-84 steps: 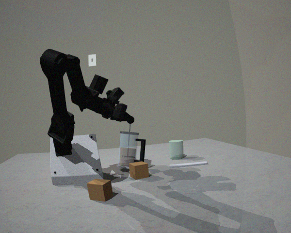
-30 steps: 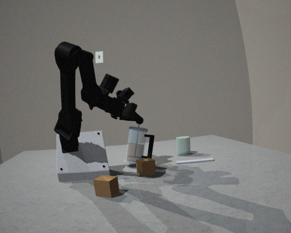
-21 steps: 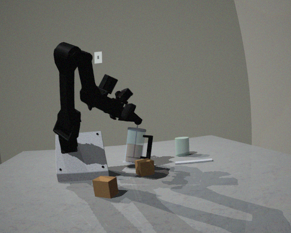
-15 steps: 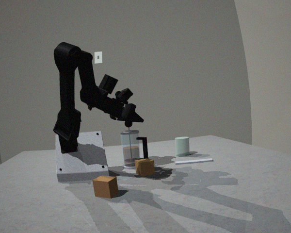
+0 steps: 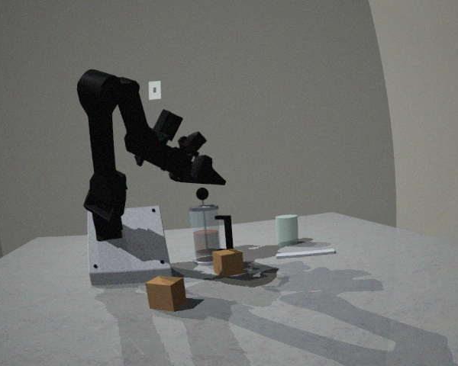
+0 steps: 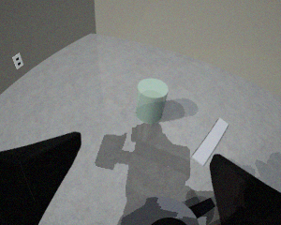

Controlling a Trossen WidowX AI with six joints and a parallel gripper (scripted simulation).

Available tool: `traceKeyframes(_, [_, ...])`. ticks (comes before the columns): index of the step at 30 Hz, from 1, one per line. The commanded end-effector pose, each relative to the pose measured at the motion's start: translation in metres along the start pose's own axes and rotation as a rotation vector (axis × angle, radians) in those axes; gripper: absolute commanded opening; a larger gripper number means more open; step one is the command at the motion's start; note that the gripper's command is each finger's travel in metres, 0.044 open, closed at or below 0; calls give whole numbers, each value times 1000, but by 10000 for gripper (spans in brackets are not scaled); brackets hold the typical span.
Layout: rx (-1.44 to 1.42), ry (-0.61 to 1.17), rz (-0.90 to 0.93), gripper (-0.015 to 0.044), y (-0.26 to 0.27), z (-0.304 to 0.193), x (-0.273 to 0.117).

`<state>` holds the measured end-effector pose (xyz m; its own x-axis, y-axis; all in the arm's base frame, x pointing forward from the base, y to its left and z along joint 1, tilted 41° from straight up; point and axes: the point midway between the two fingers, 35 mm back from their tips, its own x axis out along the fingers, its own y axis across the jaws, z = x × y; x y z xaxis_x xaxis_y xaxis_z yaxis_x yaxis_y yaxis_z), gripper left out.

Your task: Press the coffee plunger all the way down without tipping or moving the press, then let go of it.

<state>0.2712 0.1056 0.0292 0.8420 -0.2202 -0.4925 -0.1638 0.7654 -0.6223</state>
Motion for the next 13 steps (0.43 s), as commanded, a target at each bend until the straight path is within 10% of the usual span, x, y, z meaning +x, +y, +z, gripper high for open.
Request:
traceKeyframes(1, [17,7,-3,440,-1,15,-20])
traceKeyframes(13, [0,20,-31,440,-20,31,-69])
